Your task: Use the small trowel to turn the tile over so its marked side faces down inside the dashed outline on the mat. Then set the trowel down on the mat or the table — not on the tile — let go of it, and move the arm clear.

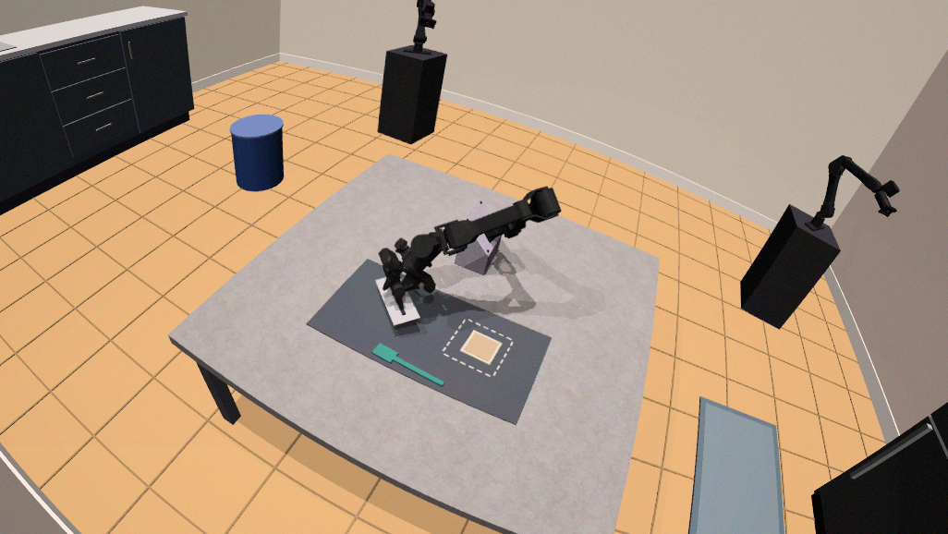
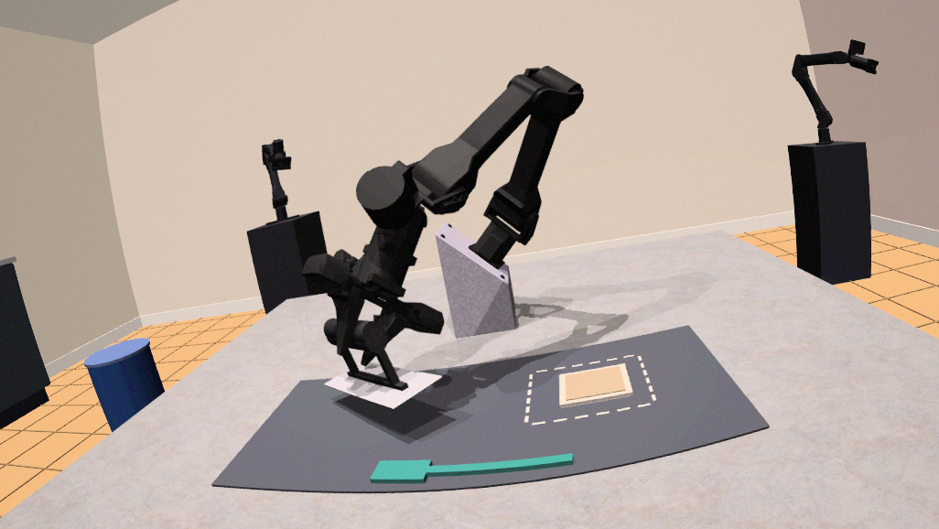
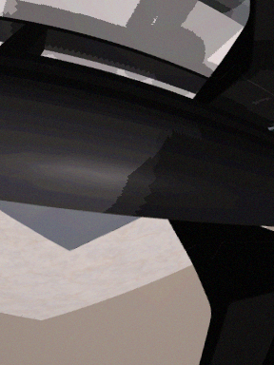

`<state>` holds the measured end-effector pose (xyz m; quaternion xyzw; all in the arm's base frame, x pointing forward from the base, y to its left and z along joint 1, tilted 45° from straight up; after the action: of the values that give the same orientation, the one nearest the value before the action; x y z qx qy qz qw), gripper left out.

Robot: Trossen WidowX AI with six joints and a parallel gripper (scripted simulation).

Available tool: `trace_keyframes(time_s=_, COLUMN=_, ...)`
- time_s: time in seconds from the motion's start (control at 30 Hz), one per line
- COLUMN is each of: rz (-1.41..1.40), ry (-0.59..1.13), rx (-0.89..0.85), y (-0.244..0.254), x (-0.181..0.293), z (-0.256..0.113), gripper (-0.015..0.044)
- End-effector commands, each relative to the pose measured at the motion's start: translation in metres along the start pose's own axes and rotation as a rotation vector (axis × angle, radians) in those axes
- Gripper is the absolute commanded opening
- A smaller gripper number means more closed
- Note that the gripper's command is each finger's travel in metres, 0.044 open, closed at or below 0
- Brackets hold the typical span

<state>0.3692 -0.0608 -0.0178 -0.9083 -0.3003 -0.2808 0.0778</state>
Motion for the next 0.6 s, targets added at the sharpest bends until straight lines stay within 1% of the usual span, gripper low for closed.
trace_keyframes(time_s=0.0, rz=0.071, ry=-0.063, rx=-0.023, y=0.010, x=0.003, z=0.006, gripper=0.0000)
trace_keyframes(time_s=0.57, rz=0.306, ry=-0.317, rx=-0.074, y=0.024, x=0.001, z=0.031, gripper=0.0000)
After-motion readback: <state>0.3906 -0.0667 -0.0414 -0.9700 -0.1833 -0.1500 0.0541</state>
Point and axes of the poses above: the point midway between the two fingers, 35 mm back from their tips, its own z axis out along the fingers, its own y axis across the jaws, x = y × z, the point moved 8 cm from there along -z, back along the fingers, and after that the axes turned 3 degrees about z, right-handed, at the moved point
